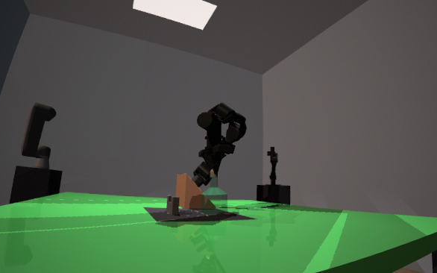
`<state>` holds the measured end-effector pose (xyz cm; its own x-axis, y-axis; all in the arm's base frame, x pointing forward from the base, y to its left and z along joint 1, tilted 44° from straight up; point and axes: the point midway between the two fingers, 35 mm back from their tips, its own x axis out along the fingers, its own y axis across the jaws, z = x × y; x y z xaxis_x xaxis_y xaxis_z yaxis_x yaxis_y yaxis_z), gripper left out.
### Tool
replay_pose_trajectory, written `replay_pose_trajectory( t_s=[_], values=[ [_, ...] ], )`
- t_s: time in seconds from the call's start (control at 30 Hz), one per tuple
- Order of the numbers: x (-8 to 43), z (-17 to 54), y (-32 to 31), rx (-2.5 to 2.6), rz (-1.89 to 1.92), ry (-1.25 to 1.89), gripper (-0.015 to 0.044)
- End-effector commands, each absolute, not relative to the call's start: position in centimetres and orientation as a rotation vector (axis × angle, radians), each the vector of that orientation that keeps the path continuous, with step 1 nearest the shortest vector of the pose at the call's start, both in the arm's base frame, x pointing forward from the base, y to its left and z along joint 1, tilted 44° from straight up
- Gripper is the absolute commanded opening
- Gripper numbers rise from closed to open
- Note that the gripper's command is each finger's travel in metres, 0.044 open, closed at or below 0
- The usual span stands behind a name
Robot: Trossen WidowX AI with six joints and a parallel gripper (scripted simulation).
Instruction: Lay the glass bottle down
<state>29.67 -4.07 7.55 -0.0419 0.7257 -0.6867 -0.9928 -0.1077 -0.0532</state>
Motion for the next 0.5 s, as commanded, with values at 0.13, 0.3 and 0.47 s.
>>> replay_pose_trajectory(
  t_s=[0.13, 0.3, 0.47],
  values=[
    [29.78, 6.95, -5.08, -0.670, 1.569, 0.525, 0.0120],
    [29.81, 6.80, -5.28, -0.662, 1.571, 0.518, 0.0120],
    [29.84, 6.65, -5.49, -0.654, 1.574, 0.512, 0.0120]
  ],
)
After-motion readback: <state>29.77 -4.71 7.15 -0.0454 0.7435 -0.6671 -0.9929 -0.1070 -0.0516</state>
